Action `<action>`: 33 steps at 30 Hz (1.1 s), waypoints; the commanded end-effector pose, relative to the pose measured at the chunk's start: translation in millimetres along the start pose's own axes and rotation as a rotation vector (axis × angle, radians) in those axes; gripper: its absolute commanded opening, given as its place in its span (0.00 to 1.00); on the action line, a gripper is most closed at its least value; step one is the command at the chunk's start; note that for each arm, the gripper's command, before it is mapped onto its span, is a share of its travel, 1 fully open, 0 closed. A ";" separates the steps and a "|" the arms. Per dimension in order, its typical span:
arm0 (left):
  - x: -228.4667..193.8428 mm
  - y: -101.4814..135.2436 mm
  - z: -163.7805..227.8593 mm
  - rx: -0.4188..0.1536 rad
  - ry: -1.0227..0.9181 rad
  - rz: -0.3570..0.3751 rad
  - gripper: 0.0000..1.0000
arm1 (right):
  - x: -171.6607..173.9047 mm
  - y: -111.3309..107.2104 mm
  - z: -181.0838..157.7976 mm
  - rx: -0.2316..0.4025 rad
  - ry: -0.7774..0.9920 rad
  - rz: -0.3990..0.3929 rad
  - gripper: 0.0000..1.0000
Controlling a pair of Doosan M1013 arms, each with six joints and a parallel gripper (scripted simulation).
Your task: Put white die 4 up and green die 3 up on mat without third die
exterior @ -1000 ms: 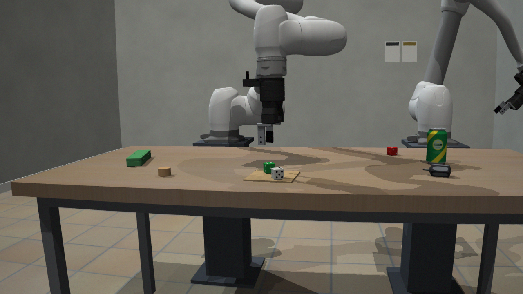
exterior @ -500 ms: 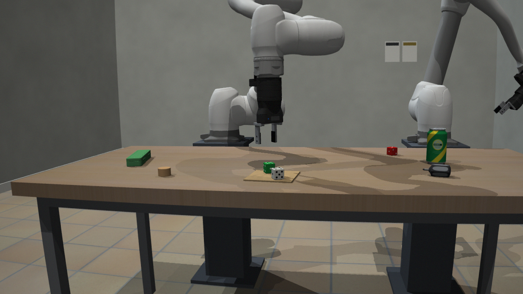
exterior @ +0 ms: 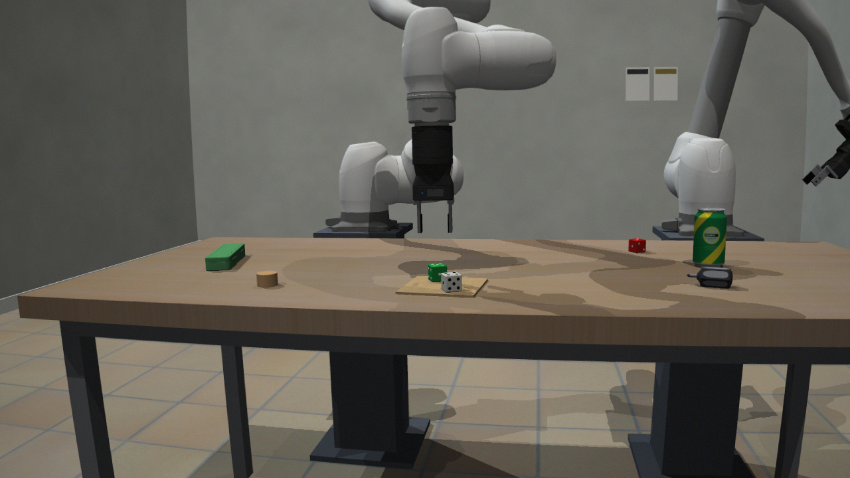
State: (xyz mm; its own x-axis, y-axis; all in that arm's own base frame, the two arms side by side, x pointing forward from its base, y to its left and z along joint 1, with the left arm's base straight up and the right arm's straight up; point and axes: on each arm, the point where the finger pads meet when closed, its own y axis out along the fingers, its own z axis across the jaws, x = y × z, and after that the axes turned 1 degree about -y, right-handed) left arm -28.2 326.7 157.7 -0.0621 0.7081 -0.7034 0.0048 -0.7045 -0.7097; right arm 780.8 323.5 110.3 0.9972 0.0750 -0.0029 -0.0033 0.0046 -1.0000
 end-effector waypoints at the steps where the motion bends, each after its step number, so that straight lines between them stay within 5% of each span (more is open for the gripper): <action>1: -3.0 1.7 4.4 0.007 -0.007 0.003 1.00 | 3.3 -1.9 1.4 -0.004 0.174 -0.003 1.00; 26: -3.0 1.7 4.4 0.007 -0.007 0.003 1.00 | 22.6 -1.3 4.9 -0.003 1.129 -0.005 1.00; 33: -3.0 1.7 4.4 0.007 -0.007 0.003 1.00 | 25.3 -1.3 4.4 -0.002 1.224 -0.005 1.00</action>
State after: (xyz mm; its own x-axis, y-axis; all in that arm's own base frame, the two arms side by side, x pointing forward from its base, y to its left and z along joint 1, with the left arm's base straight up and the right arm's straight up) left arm -28.2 326.7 157.7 -0.0621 0.7081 -0.7034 0.0048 -0.7045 -0.7097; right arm 802.4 331.0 109.5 0.4338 -0.9010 -0.0048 -0.0034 0.0037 -1.0000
